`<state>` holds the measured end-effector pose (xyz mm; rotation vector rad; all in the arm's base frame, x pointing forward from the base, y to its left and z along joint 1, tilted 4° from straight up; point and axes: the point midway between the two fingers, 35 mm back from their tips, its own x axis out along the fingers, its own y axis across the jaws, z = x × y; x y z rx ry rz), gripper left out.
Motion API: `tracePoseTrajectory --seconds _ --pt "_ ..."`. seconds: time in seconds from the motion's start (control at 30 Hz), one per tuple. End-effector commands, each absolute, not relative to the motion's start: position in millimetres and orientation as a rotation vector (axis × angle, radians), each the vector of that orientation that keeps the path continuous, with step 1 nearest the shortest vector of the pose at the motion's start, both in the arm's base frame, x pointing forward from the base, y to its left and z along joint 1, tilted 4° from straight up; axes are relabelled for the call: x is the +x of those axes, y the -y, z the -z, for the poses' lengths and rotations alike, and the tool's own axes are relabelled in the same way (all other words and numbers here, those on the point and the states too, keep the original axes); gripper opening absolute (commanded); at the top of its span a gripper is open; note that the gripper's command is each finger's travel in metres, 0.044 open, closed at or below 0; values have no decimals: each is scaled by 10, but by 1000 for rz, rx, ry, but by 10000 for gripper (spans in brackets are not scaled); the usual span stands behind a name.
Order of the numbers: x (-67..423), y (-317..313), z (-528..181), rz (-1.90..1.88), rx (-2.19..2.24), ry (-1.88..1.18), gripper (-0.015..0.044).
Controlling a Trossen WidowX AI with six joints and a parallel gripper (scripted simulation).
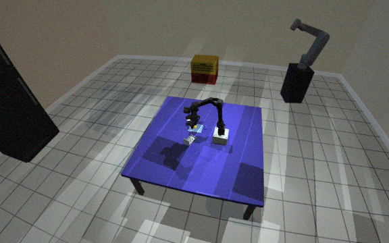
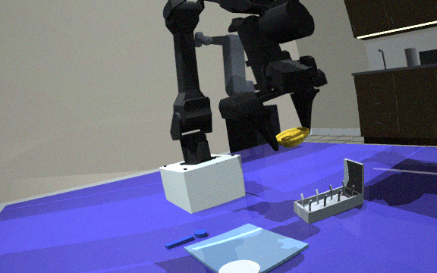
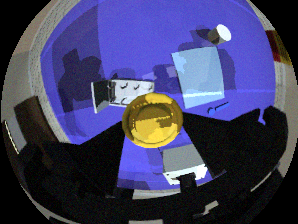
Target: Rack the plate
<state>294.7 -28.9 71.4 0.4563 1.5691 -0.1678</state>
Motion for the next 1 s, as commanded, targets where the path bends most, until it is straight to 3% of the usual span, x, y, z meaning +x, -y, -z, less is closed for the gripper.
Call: tracePoseTrajectory --seconds 0.0,0.97 --pt "2994 265 -609 56 457 -1549 0" --pt "3181 144 12 -702 334 -1058 0"
